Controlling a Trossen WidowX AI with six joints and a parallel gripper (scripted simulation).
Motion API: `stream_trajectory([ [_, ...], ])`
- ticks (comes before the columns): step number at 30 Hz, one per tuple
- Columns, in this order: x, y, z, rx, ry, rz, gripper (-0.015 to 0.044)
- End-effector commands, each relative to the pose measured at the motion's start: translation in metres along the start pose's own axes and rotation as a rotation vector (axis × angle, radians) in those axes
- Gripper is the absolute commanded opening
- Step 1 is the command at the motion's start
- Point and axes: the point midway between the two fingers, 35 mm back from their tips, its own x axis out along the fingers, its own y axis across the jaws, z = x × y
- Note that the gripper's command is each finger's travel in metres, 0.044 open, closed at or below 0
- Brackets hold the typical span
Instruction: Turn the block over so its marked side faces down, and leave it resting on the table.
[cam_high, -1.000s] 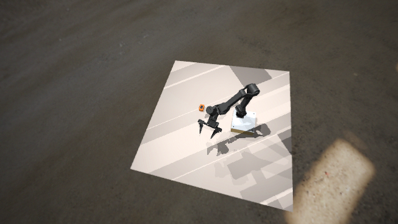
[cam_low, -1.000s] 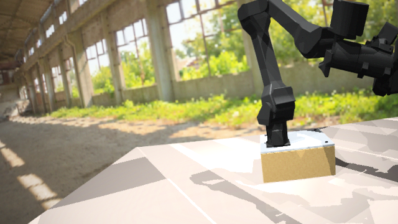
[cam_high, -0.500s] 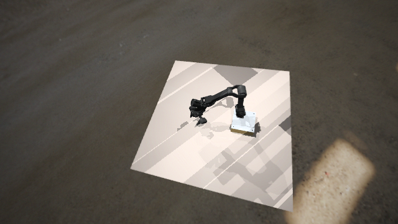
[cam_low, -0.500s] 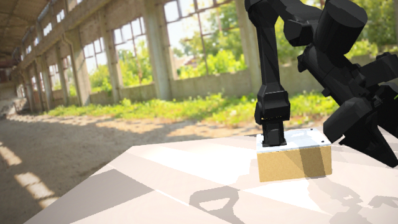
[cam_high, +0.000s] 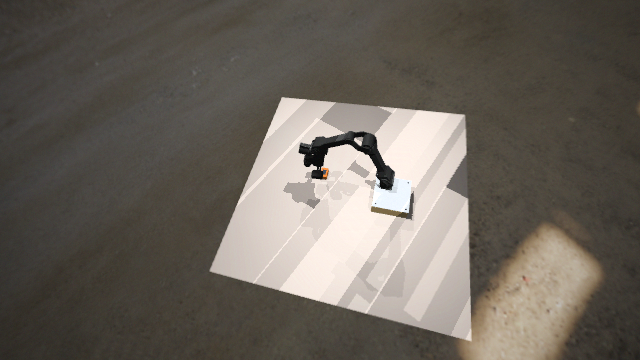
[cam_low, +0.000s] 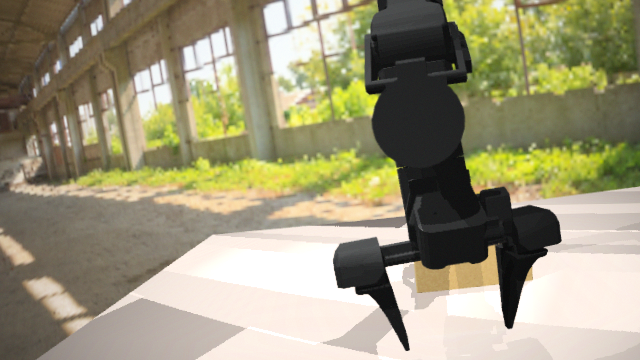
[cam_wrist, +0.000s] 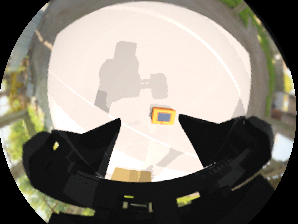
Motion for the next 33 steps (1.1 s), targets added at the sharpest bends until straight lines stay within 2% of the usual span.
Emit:
stream_trajectory([
  [1,0.002,-0.038,-0.015,0.147,0.124,-0.059,0.044],
  [8,0.002,-0.037,-0.017,0.147,0.124,-0.059,0.044],
  [13,0.036,-0.039,-0.022,0.147,0.124,-0.059,0.044],
  [33,0.063,-0.04,-0.027,0.147,0.124,-0.059,0.044],
])
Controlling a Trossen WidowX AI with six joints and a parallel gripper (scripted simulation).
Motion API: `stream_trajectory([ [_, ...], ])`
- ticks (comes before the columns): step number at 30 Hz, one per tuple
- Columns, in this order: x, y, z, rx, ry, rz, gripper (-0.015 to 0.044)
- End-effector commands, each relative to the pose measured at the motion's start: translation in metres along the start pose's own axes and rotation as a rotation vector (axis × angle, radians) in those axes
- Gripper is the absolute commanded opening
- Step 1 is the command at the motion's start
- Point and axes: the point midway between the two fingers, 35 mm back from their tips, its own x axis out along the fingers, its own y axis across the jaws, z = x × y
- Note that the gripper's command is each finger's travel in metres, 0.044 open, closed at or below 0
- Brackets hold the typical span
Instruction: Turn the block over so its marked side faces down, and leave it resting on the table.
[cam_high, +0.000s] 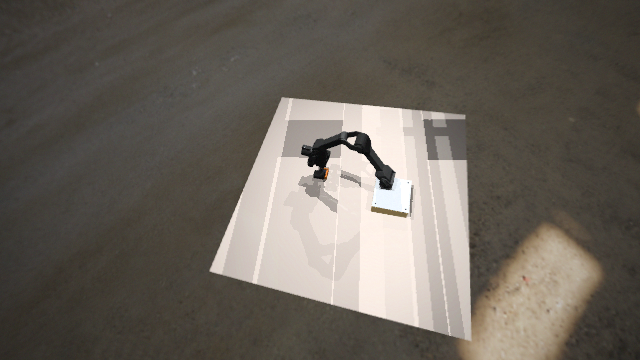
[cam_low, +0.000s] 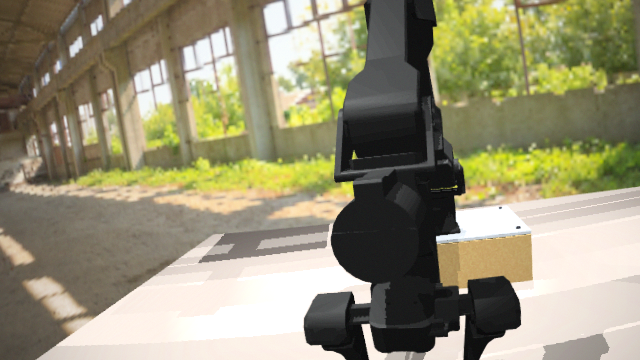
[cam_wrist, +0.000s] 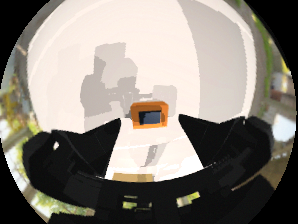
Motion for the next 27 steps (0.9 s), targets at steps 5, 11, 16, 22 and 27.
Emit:
stream_trajectory([
  [5,0.015,0.0,-0.002,0.007,0.007,-0.002,0.044],
  [11,0.025,0.0,-0.002,0.007,0.007,-0.002,0.044],
  [16,0.028,0.0,-0.003,0.007,0.007,-0.002,0.0387],
  [22,0.028,0.0,-0.003,0.007,0.007,-0.002,0.0269],
  [27,0.028,0.0,-0.003,0.007,0.007,-0.002,0.0236],
])
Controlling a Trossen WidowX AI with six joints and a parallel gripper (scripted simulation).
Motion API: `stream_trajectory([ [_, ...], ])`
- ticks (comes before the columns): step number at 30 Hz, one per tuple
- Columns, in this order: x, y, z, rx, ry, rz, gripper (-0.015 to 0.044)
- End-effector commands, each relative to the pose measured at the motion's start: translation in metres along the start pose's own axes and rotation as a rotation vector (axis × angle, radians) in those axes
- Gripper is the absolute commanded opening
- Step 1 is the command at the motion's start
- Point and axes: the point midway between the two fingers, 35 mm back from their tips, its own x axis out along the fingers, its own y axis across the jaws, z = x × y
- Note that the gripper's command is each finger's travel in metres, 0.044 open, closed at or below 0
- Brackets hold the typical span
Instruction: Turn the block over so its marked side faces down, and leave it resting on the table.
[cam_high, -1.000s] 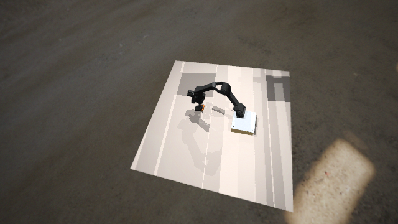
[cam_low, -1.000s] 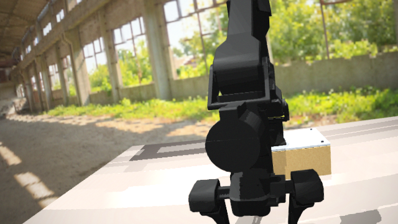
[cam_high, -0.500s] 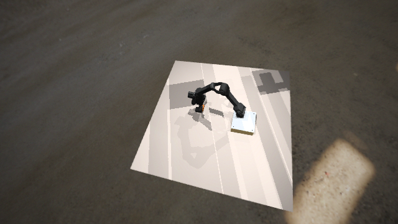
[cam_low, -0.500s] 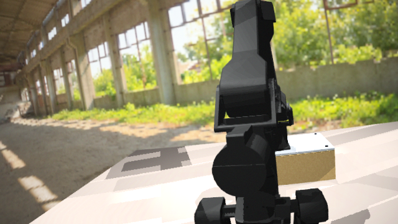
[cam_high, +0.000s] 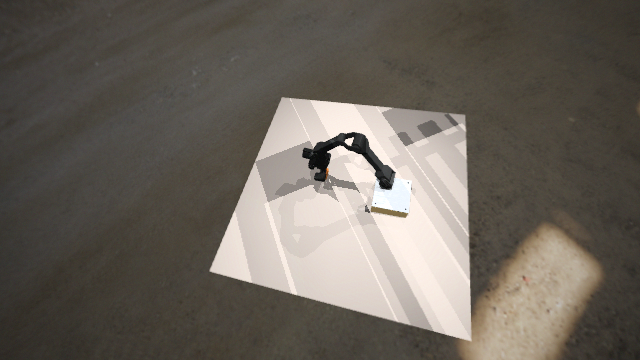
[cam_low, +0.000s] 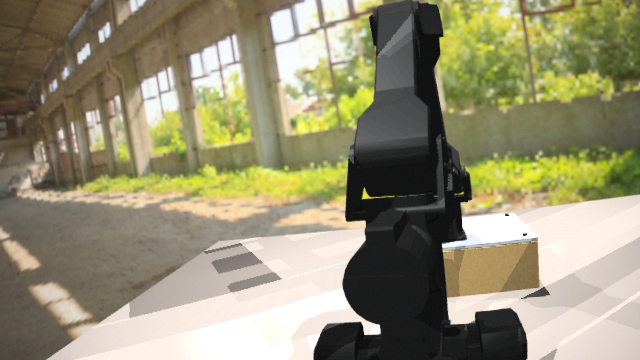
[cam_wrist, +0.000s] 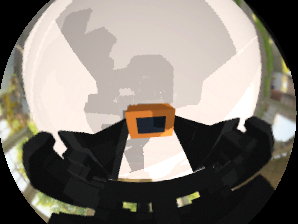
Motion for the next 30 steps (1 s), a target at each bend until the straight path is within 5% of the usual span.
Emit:
stream_trajectory([
  [1,0.001,0.0,0.0,0.006,0.0,-0.002,0.0229],
  [14,0.001,0.0,0.0,0.006,0.0,-0.002,0.0142],
  [20,-0.028,0.0,0.0,0.006,0.0,-0.002,0.0],
  [30,-0.026,-0.001,0.002,0.008,-0.054,-0.001,0.0],
])
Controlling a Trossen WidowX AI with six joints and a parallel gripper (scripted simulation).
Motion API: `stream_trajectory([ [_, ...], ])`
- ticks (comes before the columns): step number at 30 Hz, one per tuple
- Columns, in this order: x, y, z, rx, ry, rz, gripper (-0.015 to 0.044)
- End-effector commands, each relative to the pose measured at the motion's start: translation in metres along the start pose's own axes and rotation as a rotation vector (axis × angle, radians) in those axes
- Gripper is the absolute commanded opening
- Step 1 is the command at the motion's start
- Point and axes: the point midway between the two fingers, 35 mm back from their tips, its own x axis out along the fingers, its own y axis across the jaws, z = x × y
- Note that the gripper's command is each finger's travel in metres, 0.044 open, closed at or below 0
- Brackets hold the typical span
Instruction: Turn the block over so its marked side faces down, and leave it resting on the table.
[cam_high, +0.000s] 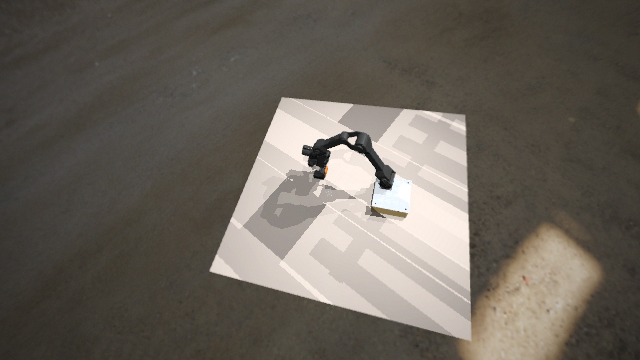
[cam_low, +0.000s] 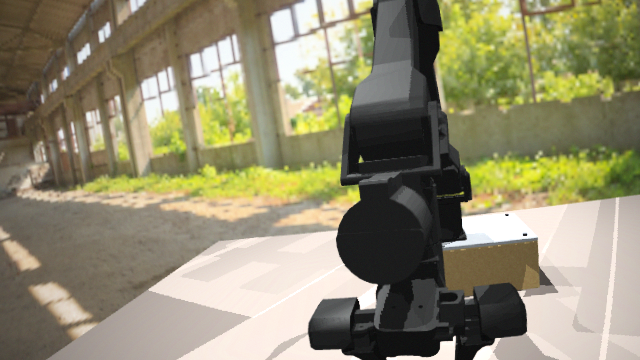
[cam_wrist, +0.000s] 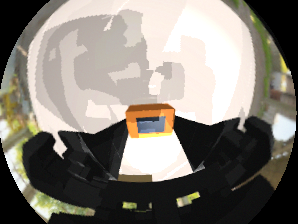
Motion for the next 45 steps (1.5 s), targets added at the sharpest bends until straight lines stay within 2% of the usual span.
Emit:
stream_trajectory([
  [1,0.002,0.0,0.0,0.007,-0.044,0.003,0.0],
  [31,0.007,0.0,-0.007,0.006,-0.503,0.0,0.0],
  [38,0.006,0.0,-0.008,0.005,-0.528,0.0,0.0],
  [45,0.021,-0.001,0.0,0.01,-0.619,0.0,0.0],
])
